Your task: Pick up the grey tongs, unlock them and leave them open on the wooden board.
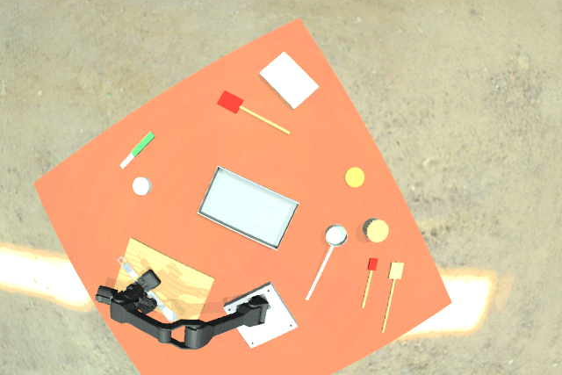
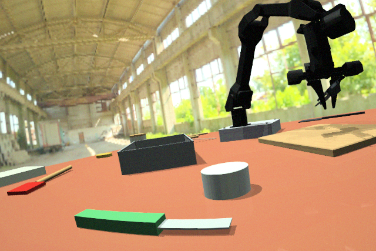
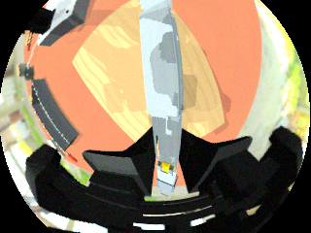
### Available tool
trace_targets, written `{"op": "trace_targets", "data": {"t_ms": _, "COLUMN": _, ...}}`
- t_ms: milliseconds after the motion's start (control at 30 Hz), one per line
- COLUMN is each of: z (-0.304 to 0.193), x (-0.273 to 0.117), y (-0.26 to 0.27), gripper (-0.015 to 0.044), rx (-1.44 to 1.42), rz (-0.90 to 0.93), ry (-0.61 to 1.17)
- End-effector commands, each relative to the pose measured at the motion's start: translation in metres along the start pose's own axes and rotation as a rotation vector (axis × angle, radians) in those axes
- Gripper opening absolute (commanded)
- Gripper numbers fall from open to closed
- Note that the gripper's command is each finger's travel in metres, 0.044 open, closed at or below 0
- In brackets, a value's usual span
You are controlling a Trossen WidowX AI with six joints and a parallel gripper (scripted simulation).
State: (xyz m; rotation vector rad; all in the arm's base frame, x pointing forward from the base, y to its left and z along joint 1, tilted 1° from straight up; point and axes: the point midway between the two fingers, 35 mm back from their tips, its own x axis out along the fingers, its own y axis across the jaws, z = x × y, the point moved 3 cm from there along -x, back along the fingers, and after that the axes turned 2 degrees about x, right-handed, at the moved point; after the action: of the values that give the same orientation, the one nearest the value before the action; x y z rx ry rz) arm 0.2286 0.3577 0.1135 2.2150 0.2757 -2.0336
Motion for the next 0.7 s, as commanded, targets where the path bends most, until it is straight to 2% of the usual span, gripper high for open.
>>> {"op": "trace_targets", "data": {"t_ms": 0, "z": 0.002, "x": -0.01, "y": -0.004, "gripper": -0.015, "rx": -0.033, "rz": -0.003, "ry": 0.09}}
{"op": "trace_targets", "data": {"t_ms": 667, "z": 0.018, "x": -0.066, "y": -0.015, "gripper": -0.015, "rx": -0.092, "rz": -0.006, "ry": 0.702}}
